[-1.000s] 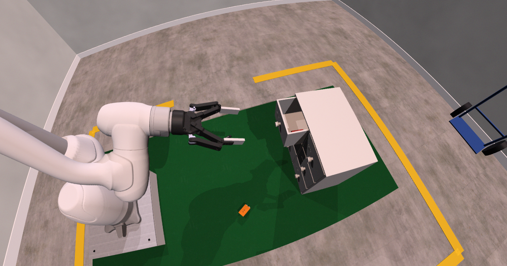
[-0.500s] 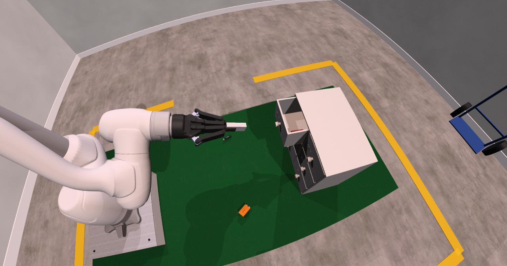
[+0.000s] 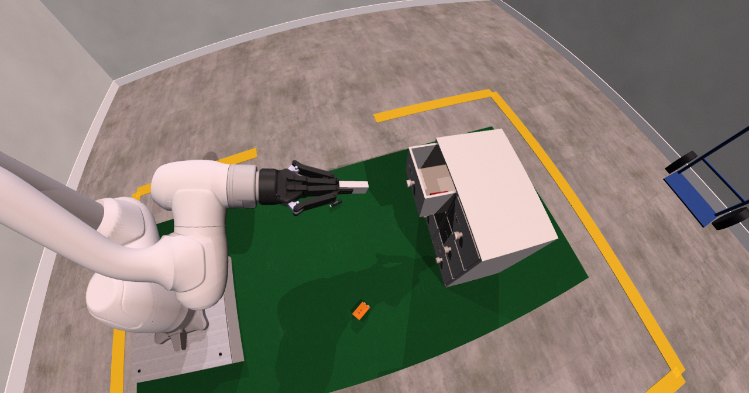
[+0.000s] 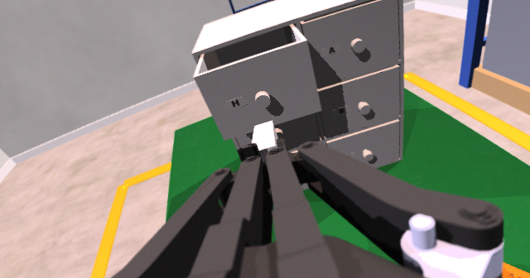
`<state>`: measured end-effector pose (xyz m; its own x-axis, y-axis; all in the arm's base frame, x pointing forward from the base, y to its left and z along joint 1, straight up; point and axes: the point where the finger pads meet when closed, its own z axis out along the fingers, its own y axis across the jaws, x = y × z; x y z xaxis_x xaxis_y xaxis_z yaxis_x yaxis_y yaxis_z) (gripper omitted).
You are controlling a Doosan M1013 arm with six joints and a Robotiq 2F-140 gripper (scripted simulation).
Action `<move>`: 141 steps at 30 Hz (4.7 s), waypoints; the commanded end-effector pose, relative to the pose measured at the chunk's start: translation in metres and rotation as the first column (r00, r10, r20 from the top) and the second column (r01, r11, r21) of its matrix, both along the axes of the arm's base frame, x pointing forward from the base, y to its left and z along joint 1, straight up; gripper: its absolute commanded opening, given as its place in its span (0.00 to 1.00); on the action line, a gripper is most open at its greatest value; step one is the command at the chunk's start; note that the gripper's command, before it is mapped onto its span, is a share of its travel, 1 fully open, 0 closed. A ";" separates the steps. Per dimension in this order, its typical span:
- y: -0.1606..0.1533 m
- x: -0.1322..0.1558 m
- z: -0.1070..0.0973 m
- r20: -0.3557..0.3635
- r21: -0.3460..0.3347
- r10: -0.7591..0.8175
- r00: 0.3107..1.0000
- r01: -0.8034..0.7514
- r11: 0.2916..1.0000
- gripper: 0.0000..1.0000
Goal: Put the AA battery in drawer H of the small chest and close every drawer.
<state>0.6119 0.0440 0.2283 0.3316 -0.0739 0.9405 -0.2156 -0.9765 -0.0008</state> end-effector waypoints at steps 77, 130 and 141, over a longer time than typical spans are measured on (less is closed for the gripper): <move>-0.014 0.064 -0.017 0.000 0.000 0.000 1.000 0.000 1.000 0.00; -0.031 0.138 -0.017 0.000 0.000 0.000 1.000 0.000 1.000 0.00; -0.033 0.149 -0.017 0.000 0.000 0.000 1.000 0.000 1.000 0.00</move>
